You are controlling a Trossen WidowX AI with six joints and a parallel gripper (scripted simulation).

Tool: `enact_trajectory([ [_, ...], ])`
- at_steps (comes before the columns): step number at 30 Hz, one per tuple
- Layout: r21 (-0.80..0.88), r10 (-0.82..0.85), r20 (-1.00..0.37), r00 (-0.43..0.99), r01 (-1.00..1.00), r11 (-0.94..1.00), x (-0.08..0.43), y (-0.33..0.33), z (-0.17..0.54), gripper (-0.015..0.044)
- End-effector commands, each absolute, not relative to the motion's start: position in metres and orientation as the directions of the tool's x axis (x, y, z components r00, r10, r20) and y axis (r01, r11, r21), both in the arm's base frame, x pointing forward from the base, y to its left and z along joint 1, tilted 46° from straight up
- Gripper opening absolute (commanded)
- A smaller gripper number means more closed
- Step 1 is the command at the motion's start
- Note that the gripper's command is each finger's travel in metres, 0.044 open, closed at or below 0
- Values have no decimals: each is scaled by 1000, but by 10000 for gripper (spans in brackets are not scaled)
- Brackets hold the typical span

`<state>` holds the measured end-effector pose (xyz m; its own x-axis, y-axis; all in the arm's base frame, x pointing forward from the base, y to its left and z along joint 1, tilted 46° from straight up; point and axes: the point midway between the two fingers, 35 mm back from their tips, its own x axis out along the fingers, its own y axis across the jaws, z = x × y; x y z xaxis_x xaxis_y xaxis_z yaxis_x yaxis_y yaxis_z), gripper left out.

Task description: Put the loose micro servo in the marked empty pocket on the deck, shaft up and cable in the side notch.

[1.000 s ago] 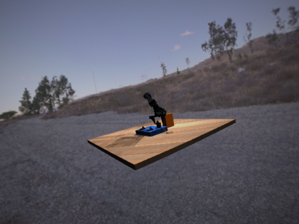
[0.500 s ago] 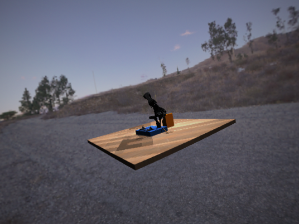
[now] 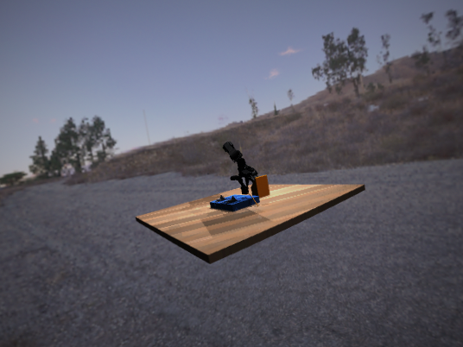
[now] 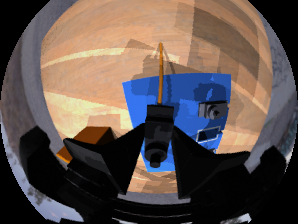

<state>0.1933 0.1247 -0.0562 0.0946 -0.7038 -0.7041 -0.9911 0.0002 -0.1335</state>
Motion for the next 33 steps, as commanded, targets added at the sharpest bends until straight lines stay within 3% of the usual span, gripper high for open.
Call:
enact_trajectory([
  [1, -131, -704, -705, 88, -991, 7, 194, 126, -54, 0],
  [17, -133, -703, -705, 89, -991, 7, 222, 135, -59, 0],
  [33, -132, -707, -701, 89, -991, 7, 231, 82, -6, 0],
])
